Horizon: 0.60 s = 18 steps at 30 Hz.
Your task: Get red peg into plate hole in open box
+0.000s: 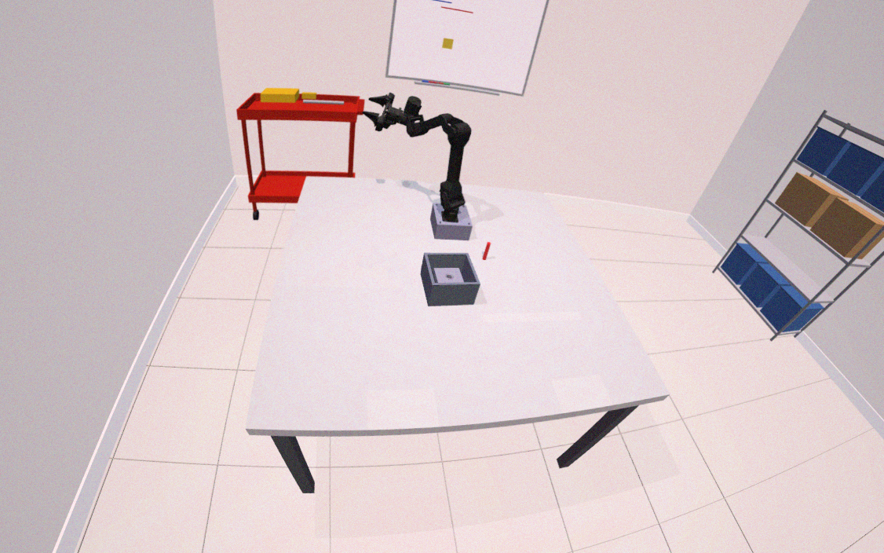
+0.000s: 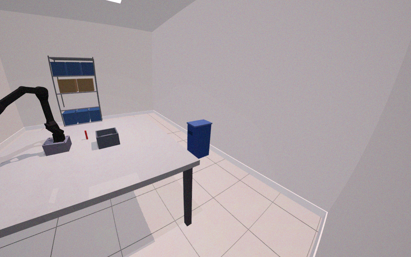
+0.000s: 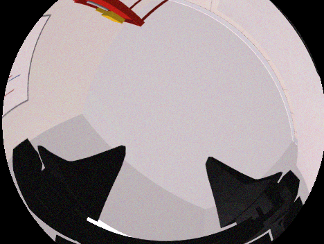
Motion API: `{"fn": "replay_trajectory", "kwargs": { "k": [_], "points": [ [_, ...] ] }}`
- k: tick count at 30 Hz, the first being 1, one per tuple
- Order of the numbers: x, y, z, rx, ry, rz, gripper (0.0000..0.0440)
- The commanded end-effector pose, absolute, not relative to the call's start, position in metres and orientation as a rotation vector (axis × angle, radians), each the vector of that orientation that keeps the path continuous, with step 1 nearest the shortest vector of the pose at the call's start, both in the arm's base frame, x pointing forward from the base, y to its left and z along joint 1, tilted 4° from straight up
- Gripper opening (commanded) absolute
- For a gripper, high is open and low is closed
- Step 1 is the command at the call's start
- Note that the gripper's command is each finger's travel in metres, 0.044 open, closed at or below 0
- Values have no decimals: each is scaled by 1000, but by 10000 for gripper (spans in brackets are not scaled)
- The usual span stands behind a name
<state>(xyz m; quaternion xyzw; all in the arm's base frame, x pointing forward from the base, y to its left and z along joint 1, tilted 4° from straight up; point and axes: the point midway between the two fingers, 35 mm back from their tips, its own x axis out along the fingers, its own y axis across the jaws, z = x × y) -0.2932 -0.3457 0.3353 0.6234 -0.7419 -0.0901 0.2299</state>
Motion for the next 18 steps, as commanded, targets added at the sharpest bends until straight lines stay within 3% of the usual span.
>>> {"fn": "replay_trajectory", "kwargs": {
  "k": [1,3,18],
  "points": [
    [-288,-349,339,1723,-2017,-247,421],
    [-274,-358,344,1747,-1973,-243,440],
    [-115,-433,355,1921,-1639,-388,440]
  ]
}}
